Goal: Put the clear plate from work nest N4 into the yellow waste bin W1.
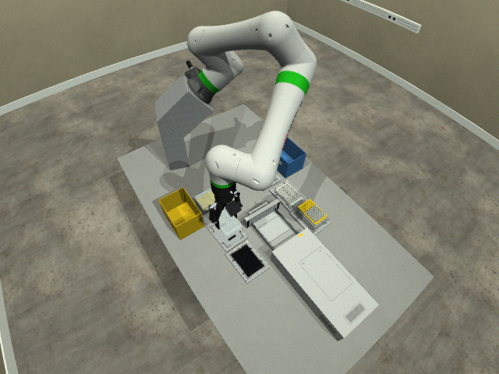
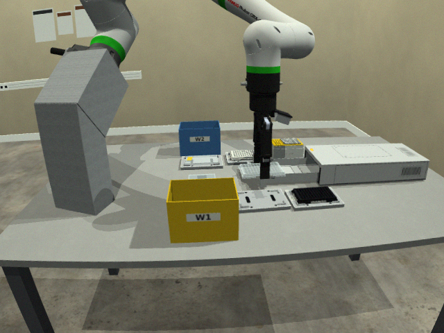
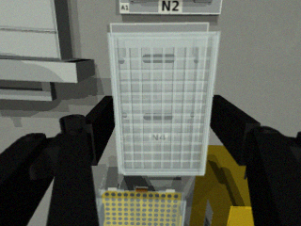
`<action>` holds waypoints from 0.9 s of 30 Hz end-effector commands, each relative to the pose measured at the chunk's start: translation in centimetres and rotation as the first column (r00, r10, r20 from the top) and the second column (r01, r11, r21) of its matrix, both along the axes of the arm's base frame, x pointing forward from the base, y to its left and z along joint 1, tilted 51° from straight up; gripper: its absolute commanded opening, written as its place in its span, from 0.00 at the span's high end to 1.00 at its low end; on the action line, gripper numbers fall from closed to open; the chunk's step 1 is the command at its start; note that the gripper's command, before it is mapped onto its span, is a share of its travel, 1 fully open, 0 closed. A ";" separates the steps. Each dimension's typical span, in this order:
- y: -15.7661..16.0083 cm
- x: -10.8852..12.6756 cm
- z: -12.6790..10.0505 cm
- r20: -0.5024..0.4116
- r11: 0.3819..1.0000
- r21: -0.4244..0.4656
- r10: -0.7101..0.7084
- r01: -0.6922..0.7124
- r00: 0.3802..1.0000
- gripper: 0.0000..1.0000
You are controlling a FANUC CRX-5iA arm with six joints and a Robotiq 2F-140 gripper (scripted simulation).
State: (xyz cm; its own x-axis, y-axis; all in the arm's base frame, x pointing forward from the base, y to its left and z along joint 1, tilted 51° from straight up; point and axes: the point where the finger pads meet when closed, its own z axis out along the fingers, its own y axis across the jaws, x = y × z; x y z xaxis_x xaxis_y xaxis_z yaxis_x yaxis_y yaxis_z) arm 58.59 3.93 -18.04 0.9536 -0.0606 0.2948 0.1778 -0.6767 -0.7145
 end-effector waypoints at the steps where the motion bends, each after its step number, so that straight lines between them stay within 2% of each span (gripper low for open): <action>1: -0.5 -0.1 0.4 0.001 1.000 -0.001 -0.001 0.001 1.000 0.90; 27: -2.6 -0.8 2.2 0.001 1.000 -0.001 -0.001 0.001 1.000 0.90</action>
